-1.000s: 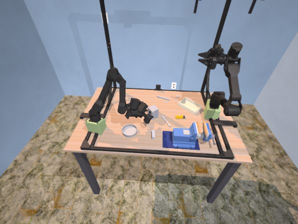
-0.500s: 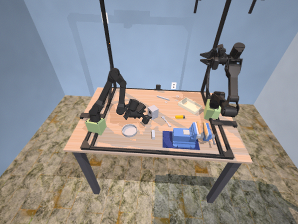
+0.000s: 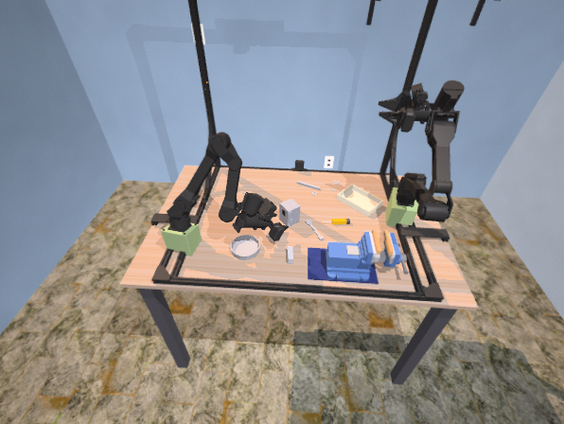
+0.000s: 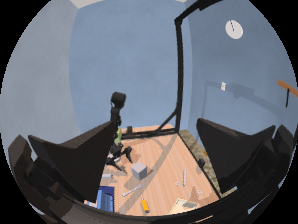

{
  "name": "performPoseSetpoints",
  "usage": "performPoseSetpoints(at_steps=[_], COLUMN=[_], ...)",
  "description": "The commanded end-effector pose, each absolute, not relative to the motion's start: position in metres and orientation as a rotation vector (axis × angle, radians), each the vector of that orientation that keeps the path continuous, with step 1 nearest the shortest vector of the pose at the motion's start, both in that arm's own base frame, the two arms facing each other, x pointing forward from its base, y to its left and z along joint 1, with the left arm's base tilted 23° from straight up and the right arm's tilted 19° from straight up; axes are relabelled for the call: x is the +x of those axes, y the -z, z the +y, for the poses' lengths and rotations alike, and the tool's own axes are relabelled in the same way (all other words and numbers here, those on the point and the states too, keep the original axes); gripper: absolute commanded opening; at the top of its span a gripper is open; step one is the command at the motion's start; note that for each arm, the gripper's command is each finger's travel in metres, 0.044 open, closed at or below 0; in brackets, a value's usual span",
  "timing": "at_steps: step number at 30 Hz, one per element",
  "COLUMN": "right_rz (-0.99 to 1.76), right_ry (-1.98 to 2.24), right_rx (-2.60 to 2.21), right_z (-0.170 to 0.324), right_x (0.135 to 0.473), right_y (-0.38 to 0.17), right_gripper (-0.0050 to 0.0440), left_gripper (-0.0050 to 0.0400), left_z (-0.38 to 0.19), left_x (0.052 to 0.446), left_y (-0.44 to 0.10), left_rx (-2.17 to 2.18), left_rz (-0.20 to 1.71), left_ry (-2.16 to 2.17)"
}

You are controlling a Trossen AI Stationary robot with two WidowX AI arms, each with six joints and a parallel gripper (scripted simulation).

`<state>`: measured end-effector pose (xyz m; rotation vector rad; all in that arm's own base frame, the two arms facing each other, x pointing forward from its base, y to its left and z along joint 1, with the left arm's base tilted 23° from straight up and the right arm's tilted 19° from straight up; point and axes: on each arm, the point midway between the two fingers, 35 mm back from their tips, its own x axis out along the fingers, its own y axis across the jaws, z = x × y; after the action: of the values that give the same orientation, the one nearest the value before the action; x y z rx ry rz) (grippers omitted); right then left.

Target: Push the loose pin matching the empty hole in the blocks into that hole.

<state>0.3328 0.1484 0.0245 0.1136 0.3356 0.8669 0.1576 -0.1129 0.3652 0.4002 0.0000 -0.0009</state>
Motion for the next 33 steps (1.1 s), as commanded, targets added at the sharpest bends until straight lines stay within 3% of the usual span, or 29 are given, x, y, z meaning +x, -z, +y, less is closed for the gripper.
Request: performPoseSetpoints(at_steps=[1, 11, 18, 26, 33], right_rz=[0.342, 0.284, 0.281, 0.244, 0.201], right_ry=[-0.808, -0.663, -0.648, -0.496, -0.398], right_rx=[0.158, 0.279, 0.269, 0.147, 0.086], right_z=[0.103, -0.018, -0.021, -0.026, -0.021], right_x=[0.344, 0.331, 0.336, 0.39, 0.407], right_y=[-0.006, 0.037, 0.033, -0.043, -0.102], right_gripper=[0.04, 0.04, 0.04, 0.04, 0.04], left_gripper=[0.04, 0.04, 0.04, 0.04, 0.04], left_z=[-0.112, -0.112, -0.112, -0.112, -0.112], left_x=[0.157, 0.157, 0.157, 0.157, 0.157], left_y=[-0.366, -0.366, -0.366, -0.366, -0.366], left_rx=[0.402, 0.402, 0.402, 0.402, 0.402], left_rz=[0.0, 0.0, 0.0, 0.0, 0.0], left_ry=[0.0, 0.0, 0.0, 0.0, 0.0])
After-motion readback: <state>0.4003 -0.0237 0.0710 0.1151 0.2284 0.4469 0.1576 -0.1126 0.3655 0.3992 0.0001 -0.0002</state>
